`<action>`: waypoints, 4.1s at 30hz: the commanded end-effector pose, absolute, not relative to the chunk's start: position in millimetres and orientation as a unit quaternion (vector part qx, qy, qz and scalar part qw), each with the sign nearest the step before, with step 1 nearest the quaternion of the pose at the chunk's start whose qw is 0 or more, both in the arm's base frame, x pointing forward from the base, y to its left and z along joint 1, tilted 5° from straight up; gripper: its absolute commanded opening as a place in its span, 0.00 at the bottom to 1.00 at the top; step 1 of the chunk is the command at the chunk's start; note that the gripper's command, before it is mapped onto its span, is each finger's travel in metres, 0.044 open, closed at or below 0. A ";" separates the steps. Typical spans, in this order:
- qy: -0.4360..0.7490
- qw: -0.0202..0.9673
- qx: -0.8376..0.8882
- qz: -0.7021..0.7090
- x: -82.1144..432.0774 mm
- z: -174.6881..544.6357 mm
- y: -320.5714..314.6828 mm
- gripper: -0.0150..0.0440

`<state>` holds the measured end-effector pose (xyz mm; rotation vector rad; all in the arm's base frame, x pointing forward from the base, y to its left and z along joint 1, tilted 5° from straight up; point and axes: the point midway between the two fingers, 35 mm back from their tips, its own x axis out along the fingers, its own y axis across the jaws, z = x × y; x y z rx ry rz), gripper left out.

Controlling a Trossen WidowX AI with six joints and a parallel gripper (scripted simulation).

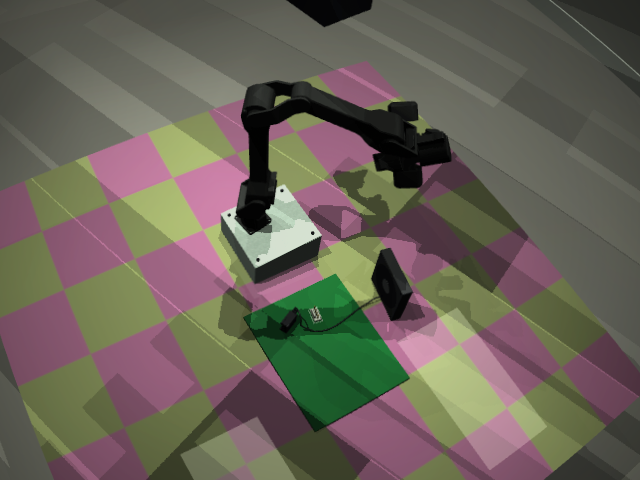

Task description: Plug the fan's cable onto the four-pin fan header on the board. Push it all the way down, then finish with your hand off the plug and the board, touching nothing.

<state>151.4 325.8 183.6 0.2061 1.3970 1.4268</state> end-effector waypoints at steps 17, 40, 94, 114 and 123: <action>0.439 0.615 -0.451 0.476 271.5 97.2 89.1 1.00; 0.492 0.342 -0.642 0.478 237.5 86.4 -61.7 1.00; 0.492 0.345 -0.642 0.476 236.9 -10.6 -68.7 0.58; 0.492 0.345 -0.642 0.476 236.9 -10.6 -68.7 0.35; 0.492 0.345 -0.642 0.477 241.0 11.4 -67.4 0.25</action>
